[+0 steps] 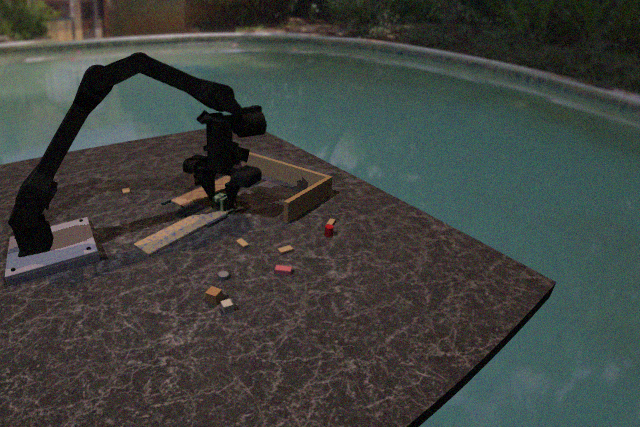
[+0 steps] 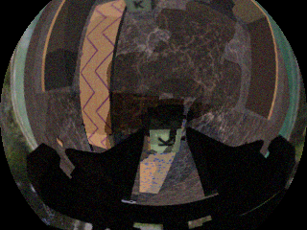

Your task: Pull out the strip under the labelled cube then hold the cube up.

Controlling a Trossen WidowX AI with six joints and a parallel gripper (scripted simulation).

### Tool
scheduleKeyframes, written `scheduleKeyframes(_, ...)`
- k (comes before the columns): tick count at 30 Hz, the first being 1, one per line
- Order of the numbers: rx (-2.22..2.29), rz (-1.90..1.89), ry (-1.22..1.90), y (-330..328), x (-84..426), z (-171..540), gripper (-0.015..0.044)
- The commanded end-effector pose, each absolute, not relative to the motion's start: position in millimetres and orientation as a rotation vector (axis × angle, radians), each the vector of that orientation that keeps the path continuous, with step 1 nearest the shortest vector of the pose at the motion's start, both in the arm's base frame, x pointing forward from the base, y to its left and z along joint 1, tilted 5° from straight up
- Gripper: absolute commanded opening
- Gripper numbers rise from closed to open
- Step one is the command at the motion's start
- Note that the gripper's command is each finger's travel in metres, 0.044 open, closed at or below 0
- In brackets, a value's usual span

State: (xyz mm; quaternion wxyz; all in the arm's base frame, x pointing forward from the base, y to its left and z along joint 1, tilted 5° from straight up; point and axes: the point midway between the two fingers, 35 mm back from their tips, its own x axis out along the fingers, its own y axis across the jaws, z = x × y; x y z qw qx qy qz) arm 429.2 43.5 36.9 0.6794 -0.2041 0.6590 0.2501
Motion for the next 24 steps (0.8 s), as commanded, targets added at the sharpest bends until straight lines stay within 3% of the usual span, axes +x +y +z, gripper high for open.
scheduleKeyframes(1,-0.450,0.564,1.486,45,428,31,0.0250)
scheduleKeyframes(4,-0.450,0.564,1.486,45,428,31,0.0250)
scheduleKeyframes(7,-0.458,0.562,1.483,44,429,34,0.0171)
scheduleKeyframes(17,-0.458,0.562,1.483,44,429,34,0.0105)
scheduleKeyframes(21,-0.457,0.562,1.483,43,426,36,0.0000)
scheduleKeyframes(24,-0.456,0.563,1.484,41,417,44,0.0000)
